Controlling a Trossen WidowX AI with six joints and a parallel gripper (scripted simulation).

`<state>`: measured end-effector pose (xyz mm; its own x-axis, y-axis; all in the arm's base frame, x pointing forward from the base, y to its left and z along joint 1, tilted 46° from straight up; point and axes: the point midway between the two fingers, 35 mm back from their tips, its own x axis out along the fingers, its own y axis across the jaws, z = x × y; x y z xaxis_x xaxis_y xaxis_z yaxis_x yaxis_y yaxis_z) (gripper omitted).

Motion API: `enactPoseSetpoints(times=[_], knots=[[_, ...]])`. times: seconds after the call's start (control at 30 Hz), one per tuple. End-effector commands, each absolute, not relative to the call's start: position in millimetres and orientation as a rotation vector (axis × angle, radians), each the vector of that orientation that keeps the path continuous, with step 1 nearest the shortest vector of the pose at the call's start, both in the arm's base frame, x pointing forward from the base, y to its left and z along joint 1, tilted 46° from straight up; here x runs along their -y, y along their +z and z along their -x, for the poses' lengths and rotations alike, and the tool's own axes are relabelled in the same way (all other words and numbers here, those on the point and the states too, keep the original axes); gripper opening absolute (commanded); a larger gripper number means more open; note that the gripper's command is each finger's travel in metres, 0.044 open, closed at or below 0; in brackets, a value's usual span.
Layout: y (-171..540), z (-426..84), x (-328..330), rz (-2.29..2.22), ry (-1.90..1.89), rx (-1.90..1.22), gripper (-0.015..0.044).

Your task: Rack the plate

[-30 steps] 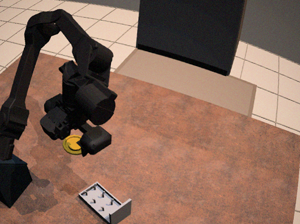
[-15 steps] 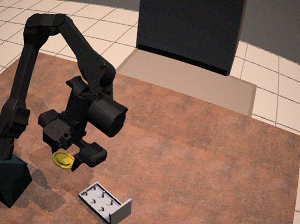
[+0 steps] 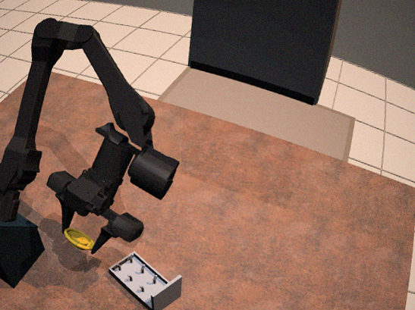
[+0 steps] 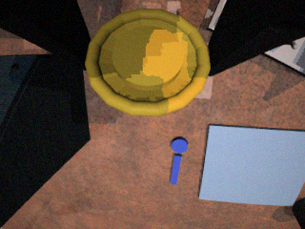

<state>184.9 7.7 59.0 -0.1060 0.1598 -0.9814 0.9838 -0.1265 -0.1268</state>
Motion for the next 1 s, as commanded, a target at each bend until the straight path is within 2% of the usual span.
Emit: enactPoseSetpoints(times=[0.0,0.97], knots=[[52,-185,-7,-1.299,-1.324,-1.297,0.0],[27,-203,-16,-0.887,-1.113,-0.854,0.0]])
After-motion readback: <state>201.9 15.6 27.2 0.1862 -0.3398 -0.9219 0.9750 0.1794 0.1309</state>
